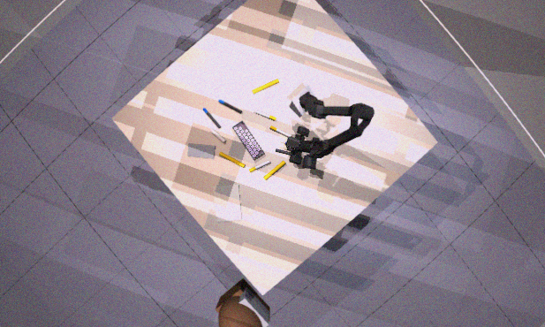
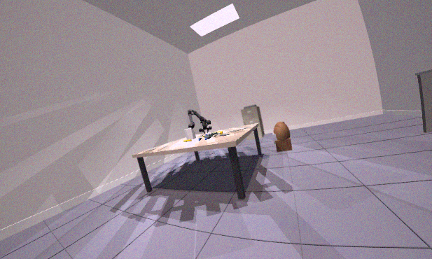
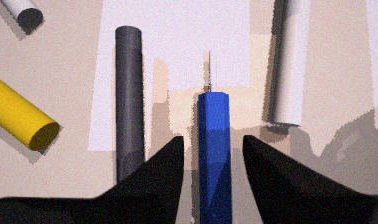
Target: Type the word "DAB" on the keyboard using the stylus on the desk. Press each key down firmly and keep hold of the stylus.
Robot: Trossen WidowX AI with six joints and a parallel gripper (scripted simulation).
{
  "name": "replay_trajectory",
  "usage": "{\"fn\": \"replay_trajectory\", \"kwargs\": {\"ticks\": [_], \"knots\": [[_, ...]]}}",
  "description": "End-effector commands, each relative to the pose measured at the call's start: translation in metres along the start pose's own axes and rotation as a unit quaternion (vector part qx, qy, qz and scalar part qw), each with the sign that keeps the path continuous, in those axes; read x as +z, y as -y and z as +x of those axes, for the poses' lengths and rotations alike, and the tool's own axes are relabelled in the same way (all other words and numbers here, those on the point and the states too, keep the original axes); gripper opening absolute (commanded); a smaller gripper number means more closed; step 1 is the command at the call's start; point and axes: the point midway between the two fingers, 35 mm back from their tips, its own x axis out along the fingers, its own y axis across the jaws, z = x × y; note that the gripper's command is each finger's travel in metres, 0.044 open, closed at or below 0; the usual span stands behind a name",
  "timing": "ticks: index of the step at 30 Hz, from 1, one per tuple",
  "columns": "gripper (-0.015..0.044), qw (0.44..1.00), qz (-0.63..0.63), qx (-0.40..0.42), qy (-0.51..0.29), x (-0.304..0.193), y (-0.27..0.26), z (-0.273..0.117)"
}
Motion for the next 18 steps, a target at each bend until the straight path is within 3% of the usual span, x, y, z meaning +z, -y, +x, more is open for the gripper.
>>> {"fn": "replay_trajectory", "kwargs": {"ticks": [1,17,18], "knots": [[0.0150,1.000,0.002,-0.002,0.001,-0.0012,0.0015,0.0037],[0.0150,1.000,0.002,-0.003,0.001,-0.0060,0.0017,0.0121],[0.0124,1.000,0.000,-0.001,0.000,-0.0059,0.0009,0.0105]]}}
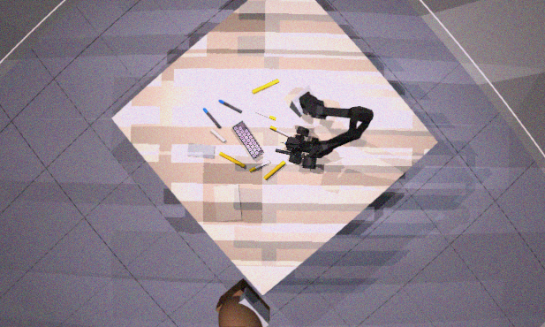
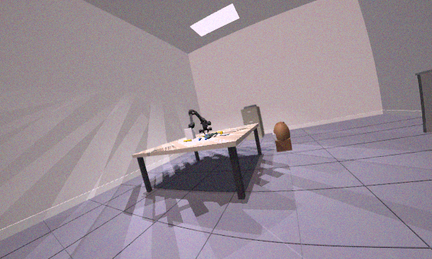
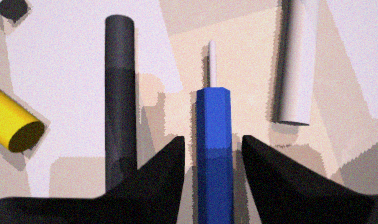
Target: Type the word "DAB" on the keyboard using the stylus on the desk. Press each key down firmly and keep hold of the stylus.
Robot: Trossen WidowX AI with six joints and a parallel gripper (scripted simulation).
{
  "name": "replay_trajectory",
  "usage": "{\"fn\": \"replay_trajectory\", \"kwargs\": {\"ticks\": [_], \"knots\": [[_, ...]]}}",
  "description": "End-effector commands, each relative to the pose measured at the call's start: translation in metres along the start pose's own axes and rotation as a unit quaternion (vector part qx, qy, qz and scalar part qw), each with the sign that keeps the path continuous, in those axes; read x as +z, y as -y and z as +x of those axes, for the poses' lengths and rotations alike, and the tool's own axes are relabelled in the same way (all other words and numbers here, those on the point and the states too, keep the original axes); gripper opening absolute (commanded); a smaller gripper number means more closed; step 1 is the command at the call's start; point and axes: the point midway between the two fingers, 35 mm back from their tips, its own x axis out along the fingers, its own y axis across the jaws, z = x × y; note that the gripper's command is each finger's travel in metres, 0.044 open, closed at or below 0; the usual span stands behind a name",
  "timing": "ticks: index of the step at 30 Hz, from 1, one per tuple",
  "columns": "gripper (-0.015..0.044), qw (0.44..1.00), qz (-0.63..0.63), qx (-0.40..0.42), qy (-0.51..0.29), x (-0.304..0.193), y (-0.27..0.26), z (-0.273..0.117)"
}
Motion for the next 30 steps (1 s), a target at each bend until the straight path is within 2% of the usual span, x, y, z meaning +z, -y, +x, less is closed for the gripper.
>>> {"fn": "replay_trajectory", "kwargs": {"ticks": [1,4,7,16,26,30], "knots": [[0.0097,1.000,0.000,0.000,0.000,0.000,0.000,0.000],[0.0019,1.000,0.000,0.000,0.000,0.000,0.000,0.000],[0.0000,1.000,0.000,0.000,0.000,0.000,0.000,0.000],[0.0000,1.000,0.000,0.000,0.000,0.003,-0.001,-0.004],[0.0000,1.000,0.000,0.000,0.002,0.024,-0.001,-0.041],[0.0000,1.000,0.000,0.000,0.002,0.025,0.000,-0.044]]}}
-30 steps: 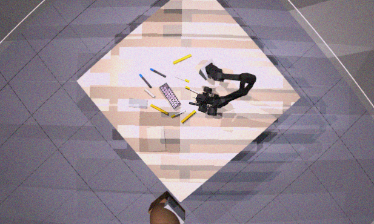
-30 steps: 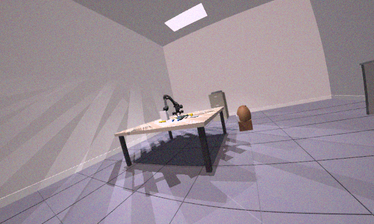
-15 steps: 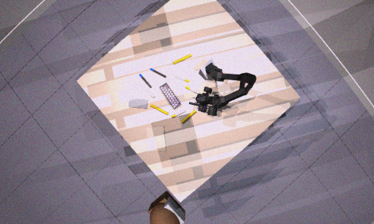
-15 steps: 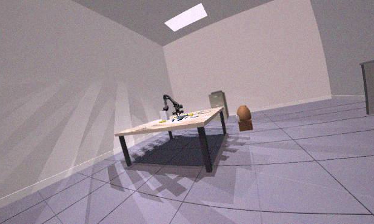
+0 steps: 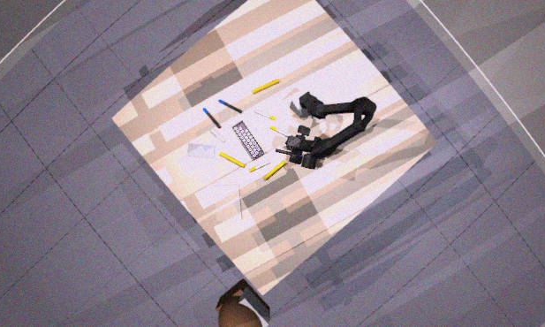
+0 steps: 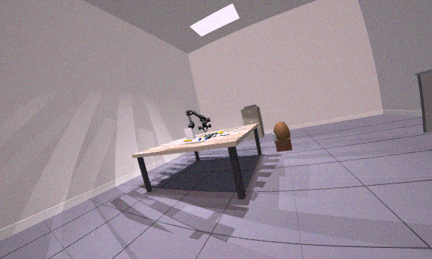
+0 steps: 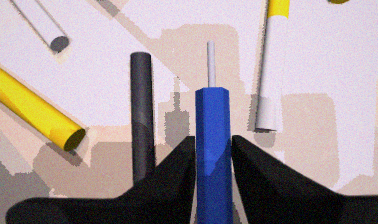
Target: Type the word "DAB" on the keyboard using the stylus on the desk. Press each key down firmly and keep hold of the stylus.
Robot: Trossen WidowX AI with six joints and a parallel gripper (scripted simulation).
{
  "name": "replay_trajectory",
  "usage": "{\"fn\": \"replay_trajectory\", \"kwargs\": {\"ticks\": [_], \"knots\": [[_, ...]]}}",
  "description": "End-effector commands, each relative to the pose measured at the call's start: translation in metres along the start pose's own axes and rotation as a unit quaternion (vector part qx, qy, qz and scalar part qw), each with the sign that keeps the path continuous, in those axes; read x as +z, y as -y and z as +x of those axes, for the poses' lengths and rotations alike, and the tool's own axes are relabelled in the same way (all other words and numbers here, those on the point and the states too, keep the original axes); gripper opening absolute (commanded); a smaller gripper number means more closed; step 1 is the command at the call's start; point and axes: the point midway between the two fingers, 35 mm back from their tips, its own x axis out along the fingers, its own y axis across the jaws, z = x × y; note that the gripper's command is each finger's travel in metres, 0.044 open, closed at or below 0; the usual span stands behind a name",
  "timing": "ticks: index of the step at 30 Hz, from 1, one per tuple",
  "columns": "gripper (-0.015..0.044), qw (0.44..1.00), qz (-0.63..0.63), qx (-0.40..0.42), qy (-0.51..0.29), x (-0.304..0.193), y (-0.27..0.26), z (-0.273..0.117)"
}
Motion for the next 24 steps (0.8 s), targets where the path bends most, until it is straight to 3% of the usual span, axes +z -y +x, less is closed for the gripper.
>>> {"fn": "replay_trajectory", "kwargs": {"ticks": [1,24], "knots": [[0.0000,1.000,-0.002,0.000,-0.002,0.002,0.000,-0.005],[0.0000,0.943,-0.321,-0.084,0.035,0.034,-0.047,-0.007]]}}
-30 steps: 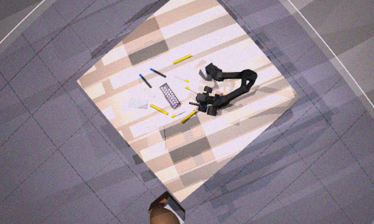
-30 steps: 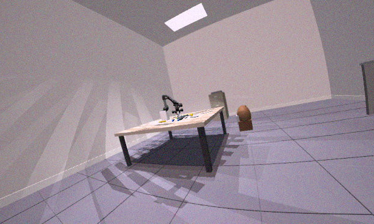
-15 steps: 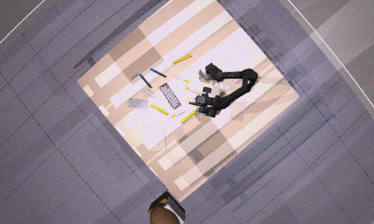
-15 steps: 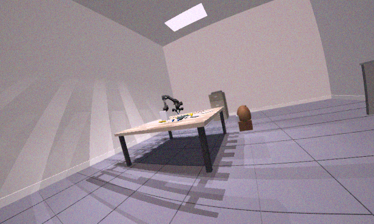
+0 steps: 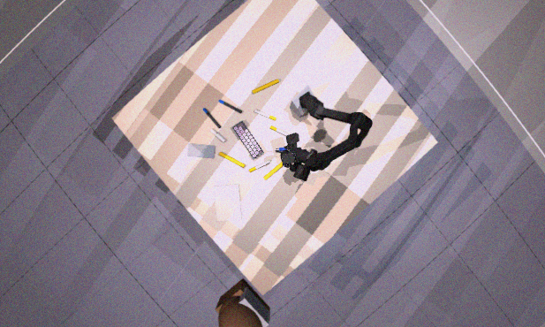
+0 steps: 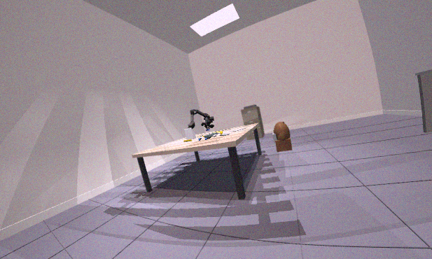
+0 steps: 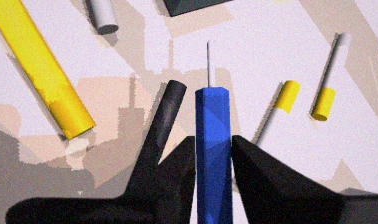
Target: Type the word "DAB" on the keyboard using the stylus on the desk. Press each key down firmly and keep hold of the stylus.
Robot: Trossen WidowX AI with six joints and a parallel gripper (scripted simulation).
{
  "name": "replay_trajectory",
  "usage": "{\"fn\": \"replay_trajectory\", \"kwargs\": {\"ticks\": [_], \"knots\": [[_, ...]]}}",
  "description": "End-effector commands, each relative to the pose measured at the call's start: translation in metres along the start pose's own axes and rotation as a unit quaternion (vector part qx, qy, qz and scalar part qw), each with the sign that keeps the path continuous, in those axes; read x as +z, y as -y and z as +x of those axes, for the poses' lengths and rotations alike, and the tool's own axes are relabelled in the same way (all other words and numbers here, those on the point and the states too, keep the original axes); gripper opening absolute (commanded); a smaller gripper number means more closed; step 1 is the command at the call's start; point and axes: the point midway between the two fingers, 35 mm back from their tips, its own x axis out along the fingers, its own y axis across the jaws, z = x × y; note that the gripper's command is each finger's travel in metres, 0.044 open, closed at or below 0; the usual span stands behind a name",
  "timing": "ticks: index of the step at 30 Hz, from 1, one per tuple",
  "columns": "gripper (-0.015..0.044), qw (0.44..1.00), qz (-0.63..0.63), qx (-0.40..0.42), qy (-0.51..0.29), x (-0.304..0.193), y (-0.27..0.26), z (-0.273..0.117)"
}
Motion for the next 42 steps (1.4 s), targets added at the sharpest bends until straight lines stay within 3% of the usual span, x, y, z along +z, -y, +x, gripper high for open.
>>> {"fn": "replay_trajectory", "kwargs": {"ticks": [1,21,42], "knots": [[0.0000,0.998,-0.061,-0.018,0.003,0.012,-0.004,-0.001],[0.0000,0.925,-0.366,-0.097,-0.030,0.066,-0.017,0.002],[0.0000,0.745,-0.640,-0.142,-0.122,0.121,-0.019,0.016]]}}
